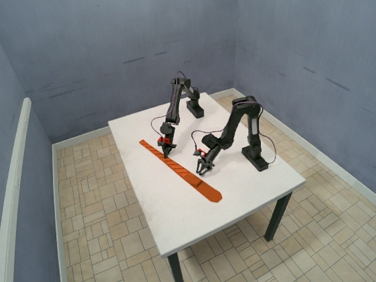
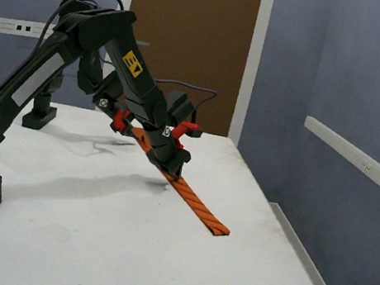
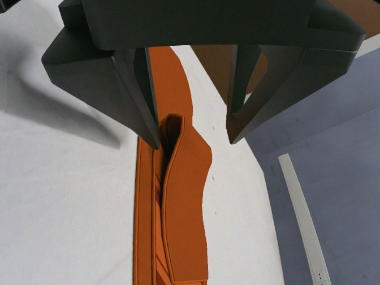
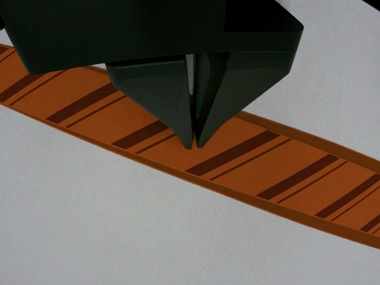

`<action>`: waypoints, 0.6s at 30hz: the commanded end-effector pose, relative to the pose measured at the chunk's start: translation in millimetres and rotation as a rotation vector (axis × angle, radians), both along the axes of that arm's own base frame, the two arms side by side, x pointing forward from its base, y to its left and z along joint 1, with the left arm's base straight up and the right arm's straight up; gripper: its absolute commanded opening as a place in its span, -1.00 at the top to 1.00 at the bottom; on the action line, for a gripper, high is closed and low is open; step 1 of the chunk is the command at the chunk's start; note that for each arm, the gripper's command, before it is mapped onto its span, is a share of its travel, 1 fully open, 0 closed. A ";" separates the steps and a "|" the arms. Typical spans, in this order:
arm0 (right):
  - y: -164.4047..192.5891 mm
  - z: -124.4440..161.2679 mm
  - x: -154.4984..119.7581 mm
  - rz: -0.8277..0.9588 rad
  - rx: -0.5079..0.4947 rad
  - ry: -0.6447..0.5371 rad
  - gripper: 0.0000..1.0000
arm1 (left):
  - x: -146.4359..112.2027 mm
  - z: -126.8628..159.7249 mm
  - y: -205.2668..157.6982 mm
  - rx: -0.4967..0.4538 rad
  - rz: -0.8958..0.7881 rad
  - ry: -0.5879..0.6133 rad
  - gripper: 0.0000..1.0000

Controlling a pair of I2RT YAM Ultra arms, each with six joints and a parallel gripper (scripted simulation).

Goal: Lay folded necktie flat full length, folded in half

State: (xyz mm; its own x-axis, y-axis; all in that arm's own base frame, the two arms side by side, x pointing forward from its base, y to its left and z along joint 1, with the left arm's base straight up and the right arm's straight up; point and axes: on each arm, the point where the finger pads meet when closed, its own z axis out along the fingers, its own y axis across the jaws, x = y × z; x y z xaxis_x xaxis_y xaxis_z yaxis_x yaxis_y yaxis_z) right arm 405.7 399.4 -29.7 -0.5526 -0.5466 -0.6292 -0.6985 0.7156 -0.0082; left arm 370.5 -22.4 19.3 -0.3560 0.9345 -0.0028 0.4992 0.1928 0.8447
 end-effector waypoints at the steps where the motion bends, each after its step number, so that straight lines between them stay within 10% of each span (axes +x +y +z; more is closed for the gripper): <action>1: 1.4 2.3 0.2 0.001 0.018 -0.007 0.91 | -3.6 -1.4 1.9 0.005 0.005 -0.005 0.15; 18: 1.4 2.3 0.2 0.001 0.018 -0.007 0.91 | 6.8 -4.4 5.9 0.005 0.005 -0.005 0.15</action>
State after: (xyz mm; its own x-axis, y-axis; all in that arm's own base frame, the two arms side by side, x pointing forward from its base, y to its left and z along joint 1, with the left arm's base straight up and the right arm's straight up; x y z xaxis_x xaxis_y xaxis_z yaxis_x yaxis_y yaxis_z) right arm 405.7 399.4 -29.7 -0.5526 -0.5466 -0.6292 -0.6985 0.7156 -0.0082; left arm 369.4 -18.8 8.8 -0.3540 0.9350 0.0198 0.5216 0.1798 0.8340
